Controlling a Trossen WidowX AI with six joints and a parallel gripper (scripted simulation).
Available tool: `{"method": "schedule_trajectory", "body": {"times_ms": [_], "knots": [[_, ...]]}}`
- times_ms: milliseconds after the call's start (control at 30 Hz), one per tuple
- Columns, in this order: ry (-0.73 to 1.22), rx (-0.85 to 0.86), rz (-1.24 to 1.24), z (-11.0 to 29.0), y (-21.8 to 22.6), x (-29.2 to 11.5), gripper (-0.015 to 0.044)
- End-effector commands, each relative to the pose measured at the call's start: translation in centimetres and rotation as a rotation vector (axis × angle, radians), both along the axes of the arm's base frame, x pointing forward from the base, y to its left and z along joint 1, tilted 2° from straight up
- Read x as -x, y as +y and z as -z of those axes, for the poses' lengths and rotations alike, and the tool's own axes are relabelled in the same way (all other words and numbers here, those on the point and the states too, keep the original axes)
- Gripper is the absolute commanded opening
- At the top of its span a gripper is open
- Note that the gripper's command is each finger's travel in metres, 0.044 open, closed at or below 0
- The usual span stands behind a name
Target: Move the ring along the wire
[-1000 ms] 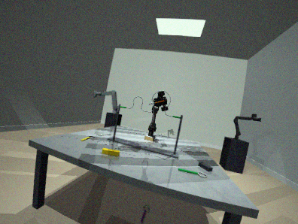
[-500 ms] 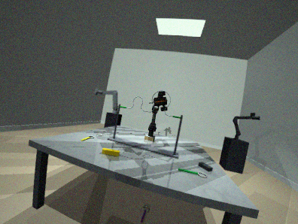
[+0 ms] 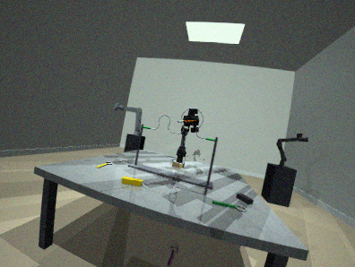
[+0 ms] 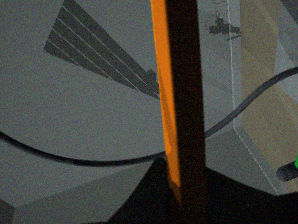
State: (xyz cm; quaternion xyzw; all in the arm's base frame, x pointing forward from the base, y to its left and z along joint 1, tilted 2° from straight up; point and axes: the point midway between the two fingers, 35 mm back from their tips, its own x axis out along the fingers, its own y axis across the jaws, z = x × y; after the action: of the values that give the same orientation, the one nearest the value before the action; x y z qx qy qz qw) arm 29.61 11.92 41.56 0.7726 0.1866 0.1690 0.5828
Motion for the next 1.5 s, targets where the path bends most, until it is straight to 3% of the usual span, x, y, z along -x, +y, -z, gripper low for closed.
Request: {"method": "schedule_trajectory", "body": {"times_ms": [0, 1467], "knots": [[-0.014, 0.027, -0.004, -0.47, 0.06, 0.13, -0.0150], [-0.012, 0.225, 0.000, 0.10, 0.19, 0.10, -0.0150]]}}
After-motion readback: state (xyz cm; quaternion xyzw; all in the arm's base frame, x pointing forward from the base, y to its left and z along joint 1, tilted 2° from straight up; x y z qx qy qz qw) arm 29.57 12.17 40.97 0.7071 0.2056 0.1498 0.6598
